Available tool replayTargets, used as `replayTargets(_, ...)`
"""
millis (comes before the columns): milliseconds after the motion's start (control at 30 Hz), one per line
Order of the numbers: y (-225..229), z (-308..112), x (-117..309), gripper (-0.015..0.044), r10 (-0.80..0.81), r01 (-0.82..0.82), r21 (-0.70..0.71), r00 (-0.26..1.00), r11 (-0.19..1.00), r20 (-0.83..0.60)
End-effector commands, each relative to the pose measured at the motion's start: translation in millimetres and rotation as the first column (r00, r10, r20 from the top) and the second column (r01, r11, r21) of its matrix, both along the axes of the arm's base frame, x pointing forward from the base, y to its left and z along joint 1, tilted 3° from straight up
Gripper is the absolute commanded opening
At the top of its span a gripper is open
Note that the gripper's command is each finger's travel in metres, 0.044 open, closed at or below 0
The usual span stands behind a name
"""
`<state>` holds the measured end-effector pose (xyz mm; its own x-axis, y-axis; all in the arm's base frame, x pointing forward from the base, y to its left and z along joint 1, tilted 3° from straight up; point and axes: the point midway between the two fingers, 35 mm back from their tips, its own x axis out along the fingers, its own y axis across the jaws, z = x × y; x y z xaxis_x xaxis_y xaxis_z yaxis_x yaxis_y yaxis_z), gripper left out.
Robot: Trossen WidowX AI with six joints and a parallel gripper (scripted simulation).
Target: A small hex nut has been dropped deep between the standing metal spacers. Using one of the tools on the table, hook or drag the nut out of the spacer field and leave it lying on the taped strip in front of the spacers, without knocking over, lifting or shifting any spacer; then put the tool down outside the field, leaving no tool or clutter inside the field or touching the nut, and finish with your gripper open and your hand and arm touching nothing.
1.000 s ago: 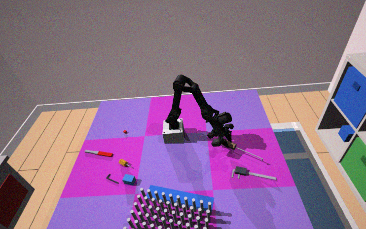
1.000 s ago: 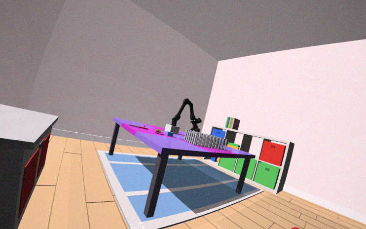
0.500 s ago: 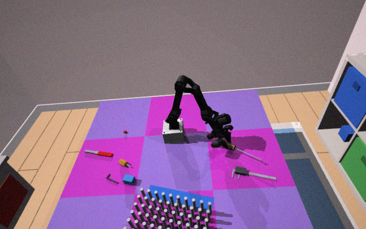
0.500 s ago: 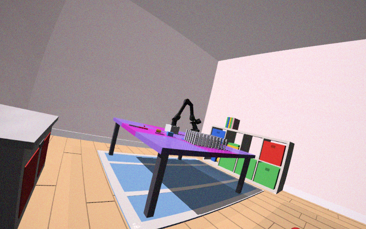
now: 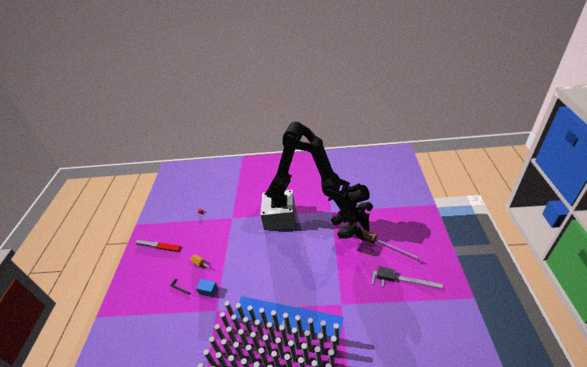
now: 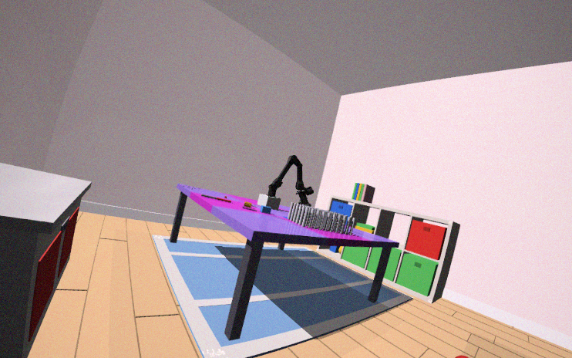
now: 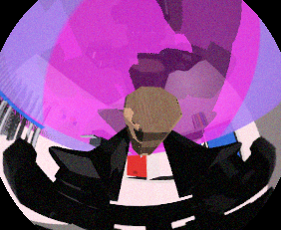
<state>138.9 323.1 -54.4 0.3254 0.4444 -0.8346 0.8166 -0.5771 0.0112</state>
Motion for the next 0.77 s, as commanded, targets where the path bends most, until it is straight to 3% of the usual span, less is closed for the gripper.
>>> replayTargets(0, -2.8, -5.2, -1.3, 0.0000, 0.004, -0.004, -0.005, 1.000, 1.000, -0.002)
replayTargets(167, -3.9, -7.7, -1.7, 0.0000, 0.004, -0.004, -0.005, 1.000, 1.000, -0.002)
replayTargets(733, -1.9, -4.3, -0.7, 0.0440, 0.000, 0.000, -0.001, 1.000, 1.000, 0.000)
